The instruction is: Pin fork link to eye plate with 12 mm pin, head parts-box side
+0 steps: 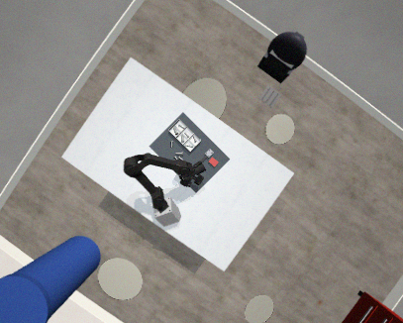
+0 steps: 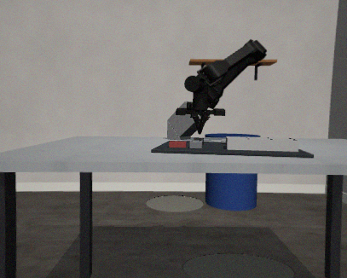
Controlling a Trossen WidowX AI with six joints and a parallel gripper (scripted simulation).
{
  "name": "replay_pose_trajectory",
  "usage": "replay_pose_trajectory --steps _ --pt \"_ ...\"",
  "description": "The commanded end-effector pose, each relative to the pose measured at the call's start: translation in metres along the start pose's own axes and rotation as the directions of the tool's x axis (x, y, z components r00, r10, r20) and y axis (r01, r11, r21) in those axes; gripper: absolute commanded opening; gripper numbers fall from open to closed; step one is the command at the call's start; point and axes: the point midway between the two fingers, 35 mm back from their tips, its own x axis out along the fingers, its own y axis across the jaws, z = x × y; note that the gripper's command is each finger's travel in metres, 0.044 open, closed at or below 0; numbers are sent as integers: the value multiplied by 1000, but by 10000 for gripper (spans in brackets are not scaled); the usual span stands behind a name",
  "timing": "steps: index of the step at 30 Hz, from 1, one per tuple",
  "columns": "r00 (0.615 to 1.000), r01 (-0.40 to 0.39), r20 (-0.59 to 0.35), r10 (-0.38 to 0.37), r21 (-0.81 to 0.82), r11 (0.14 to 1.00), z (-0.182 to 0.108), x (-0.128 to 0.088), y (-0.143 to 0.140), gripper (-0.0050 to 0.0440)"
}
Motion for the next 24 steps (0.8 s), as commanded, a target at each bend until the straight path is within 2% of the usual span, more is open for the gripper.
replay_pose_trajectory --steps 1,24 --pt "1000 4 -2 -3 180 984 6 0 -2 0" --pt "1000 4 -2 -3 192 981 21 0 -5 0"
